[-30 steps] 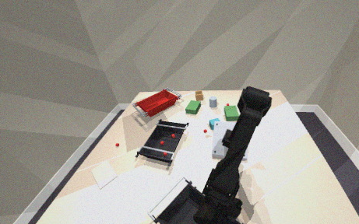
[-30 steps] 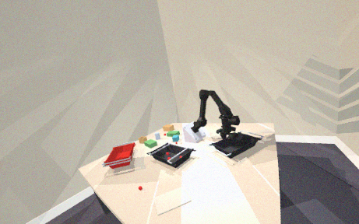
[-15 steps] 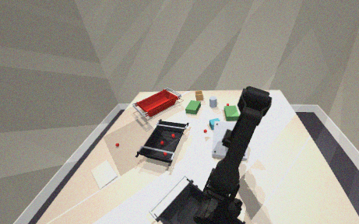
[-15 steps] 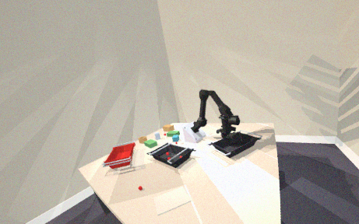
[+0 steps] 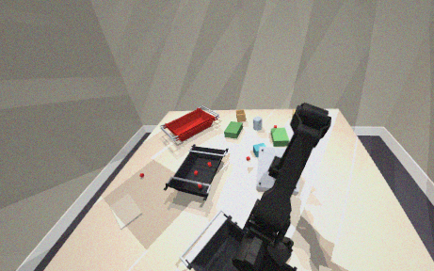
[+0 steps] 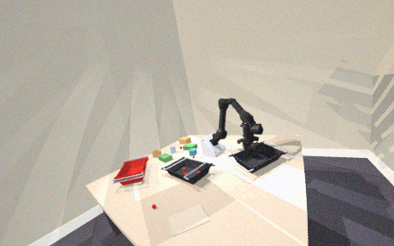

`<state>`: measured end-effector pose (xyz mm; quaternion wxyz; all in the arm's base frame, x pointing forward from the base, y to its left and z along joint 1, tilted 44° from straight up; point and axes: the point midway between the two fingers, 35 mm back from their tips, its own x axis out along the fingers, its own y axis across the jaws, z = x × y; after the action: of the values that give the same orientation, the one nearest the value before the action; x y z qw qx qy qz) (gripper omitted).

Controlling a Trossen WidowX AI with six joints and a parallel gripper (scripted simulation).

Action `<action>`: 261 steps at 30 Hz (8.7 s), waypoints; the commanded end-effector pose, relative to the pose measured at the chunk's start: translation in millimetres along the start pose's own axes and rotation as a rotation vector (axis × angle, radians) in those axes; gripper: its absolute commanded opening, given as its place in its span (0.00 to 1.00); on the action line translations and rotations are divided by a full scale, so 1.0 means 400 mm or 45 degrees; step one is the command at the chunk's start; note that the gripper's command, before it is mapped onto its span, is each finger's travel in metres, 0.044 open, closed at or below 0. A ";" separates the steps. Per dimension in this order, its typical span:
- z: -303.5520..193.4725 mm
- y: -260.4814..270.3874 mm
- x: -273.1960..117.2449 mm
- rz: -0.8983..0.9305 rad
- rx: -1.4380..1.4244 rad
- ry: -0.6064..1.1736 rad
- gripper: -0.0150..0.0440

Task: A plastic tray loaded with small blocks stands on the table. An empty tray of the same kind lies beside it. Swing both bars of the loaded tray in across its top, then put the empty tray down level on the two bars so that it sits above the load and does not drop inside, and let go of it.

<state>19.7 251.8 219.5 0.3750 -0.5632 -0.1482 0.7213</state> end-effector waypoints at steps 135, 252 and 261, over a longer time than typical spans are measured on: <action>-0.634 0.009 -0.277 0.206 0.903 0.177 0.25; -0.940 0.338 -0.305 0.018 1.449 0.052 0.25; -0.937 0.341 -0.281 0.017 1.449 0.051 0.25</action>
<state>323.6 1.0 91.0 0.6122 -0.2851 0.2768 0.6836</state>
